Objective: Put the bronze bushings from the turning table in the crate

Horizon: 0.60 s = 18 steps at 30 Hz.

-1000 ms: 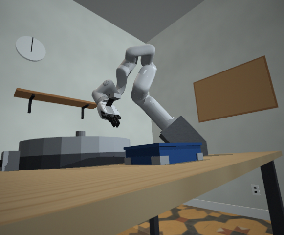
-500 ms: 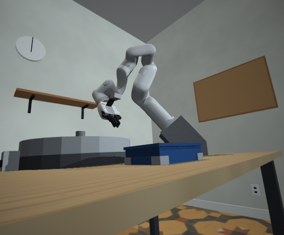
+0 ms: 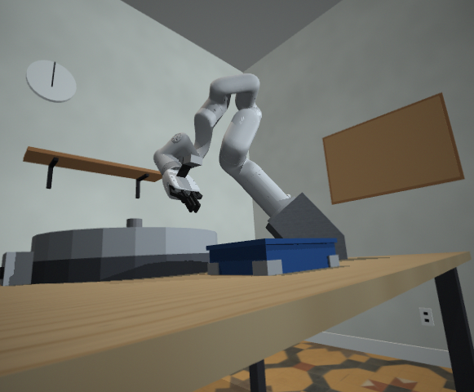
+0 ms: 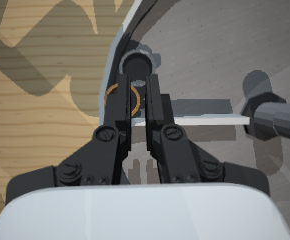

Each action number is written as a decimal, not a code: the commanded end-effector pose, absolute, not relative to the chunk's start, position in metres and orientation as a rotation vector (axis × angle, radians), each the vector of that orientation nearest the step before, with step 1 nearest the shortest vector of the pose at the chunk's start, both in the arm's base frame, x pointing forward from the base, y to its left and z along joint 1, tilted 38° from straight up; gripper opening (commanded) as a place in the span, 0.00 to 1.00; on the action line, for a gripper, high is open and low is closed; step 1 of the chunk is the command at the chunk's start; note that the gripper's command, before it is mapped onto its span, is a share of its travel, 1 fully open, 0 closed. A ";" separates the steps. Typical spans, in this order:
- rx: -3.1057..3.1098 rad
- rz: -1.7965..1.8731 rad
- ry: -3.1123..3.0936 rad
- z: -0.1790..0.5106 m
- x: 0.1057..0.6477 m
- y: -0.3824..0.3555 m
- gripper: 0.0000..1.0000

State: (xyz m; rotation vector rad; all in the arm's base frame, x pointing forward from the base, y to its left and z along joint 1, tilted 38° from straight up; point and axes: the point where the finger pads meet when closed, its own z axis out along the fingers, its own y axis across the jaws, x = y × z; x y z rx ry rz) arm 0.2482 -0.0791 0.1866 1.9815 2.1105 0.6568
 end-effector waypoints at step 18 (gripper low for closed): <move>1.979 0.657 2.109 0.170 0.257 -0.090 0.10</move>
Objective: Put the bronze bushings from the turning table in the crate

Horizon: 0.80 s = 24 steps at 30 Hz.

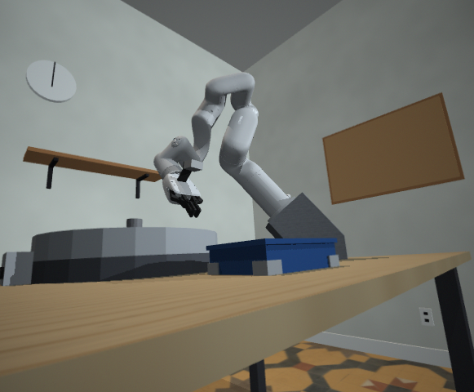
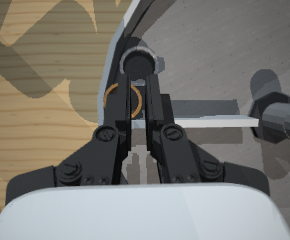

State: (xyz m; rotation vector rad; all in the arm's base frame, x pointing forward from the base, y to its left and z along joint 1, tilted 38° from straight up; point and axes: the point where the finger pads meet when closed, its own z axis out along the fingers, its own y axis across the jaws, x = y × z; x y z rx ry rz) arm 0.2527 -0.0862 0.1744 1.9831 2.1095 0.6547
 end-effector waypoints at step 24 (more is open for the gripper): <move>1.979 0.657 2.109 0.164 0.261 -0.094 0.10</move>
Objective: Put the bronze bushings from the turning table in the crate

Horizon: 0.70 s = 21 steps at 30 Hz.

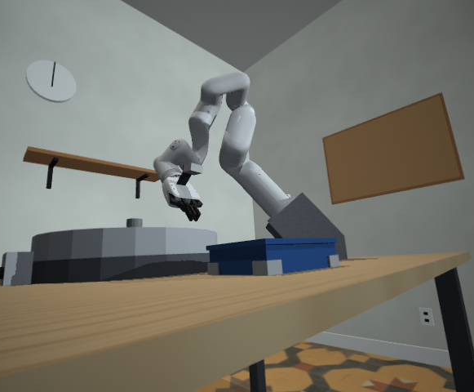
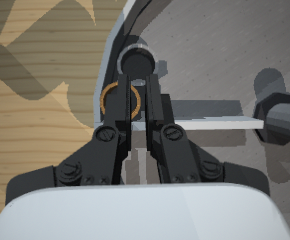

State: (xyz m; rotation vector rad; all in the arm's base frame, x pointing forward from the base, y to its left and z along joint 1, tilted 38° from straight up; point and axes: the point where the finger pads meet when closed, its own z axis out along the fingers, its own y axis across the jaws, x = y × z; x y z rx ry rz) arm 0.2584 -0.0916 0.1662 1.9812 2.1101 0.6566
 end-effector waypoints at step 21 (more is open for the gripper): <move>1.979 0.657 2.109 0.141 0.272 -0.108 0.10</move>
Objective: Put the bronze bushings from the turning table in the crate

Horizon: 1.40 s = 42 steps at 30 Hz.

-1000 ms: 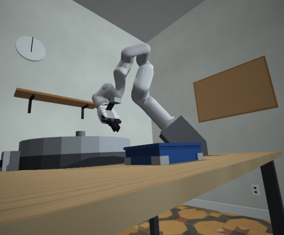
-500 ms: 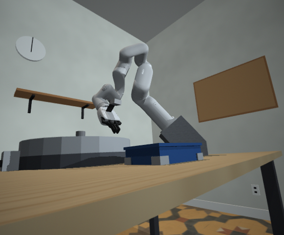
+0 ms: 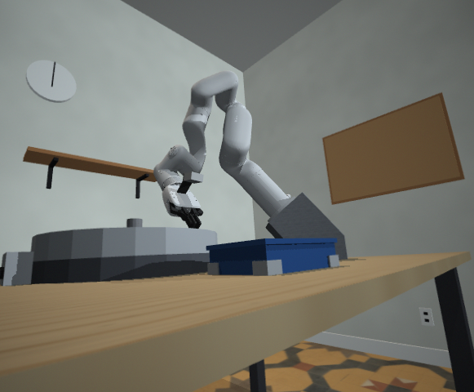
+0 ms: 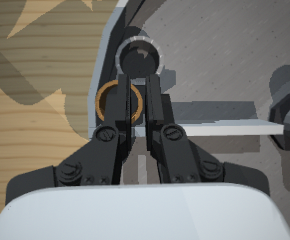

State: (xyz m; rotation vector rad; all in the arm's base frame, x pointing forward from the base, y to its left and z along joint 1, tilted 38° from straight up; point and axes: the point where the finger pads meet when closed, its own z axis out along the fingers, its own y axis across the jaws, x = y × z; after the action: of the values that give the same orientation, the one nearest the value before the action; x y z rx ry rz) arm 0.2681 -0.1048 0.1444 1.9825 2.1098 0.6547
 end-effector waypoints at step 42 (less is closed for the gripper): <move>1.979 0.657 2.109 0.124 0.280 -0.118 0.10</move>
State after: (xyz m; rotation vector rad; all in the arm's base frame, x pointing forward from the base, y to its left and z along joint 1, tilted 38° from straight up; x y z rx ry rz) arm 0.2780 -0.1165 0.1250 1.9823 2.1103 0.6558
